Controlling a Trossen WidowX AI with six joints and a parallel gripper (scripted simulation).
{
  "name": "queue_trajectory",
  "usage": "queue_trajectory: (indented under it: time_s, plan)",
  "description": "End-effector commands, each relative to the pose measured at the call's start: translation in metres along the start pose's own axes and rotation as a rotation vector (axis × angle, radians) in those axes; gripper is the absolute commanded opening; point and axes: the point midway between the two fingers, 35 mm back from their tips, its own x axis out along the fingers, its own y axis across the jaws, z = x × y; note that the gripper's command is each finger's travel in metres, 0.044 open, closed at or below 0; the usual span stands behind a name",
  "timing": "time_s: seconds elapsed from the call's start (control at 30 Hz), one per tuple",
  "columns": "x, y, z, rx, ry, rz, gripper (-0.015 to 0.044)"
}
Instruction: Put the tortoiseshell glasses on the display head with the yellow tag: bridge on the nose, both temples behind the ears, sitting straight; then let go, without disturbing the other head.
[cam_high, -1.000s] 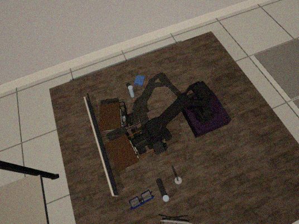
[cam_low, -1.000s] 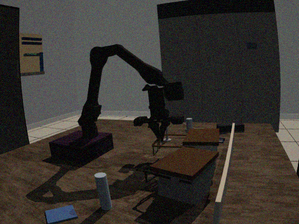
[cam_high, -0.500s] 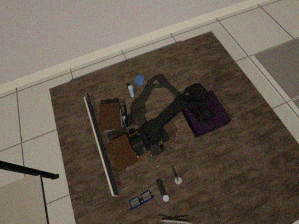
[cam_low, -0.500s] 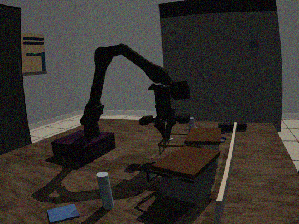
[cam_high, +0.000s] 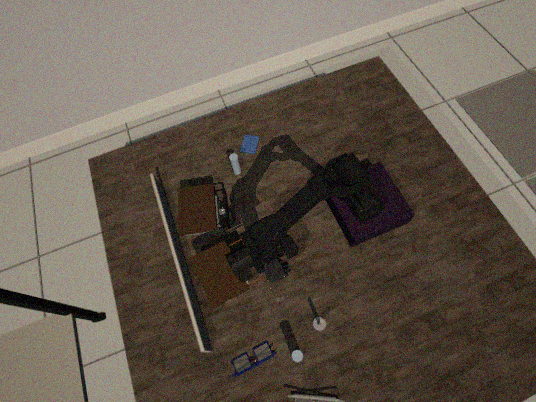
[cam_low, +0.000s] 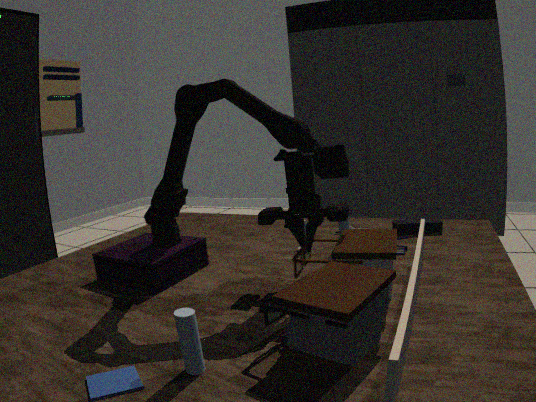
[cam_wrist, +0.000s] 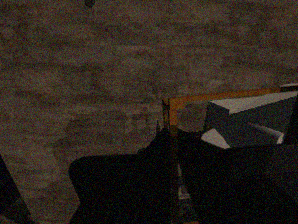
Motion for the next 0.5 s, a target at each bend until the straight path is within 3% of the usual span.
queue_trajectory:
  time_s: [0.0, 0.47]
  plan:
    - [-0.003, -0.008, -0.001, -0.002, 0.005, -0.011, 0.0]
    - [-0.002, -0.023, -0.001, -0.002, 0.005, -0.012, 0.0]
